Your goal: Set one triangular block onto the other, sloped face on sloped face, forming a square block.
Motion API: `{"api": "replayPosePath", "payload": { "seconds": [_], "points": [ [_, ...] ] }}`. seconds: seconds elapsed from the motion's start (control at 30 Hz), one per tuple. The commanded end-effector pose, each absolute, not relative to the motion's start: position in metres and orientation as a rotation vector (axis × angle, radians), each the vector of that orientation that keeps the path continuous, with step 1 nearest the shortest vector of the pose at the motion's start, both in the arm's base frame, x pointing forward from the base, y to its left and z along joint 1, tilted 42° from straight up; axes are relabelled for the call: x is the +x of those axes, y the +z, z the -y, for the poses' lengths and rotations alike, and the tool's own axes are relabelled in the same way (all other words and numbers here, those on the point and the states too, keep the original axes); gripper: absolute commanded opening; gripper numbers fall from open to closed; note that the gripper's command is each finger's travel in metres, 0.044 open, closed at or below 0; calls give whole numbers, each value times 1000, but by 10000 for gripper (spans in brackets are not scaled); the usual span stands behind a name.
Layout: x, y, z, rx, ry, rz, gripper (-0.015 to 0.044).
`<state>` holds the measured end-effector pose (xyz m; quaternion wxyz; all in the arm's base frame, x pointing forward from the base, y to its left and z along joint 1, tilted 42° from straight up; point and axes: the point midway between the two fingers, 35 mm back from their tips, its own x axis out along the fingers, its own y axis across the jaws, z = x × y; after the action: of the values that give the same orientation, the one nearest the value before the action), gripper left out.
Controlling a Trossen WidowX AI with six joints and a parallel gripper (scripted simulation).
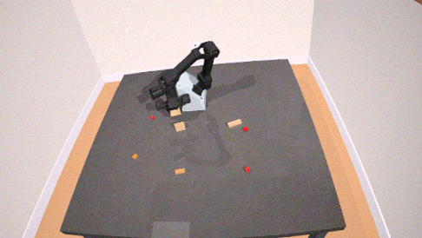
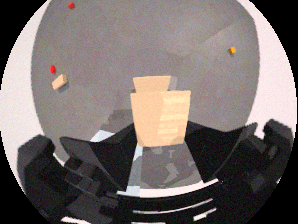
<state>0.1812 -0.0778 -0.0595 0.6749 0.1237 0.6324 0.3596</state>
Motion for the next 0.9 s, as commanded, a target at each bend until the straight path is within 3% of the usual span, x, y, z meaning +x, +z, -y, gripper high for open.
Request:
{"api": "replayPosePath", "payload": {
  "seconds": [0.0, 0.87],
  "points": [
    [182, -68, 64, 294, 816, -1428, 0],
    [186, -74, 55, 297, 824, -1424, 0]
  ]
}}
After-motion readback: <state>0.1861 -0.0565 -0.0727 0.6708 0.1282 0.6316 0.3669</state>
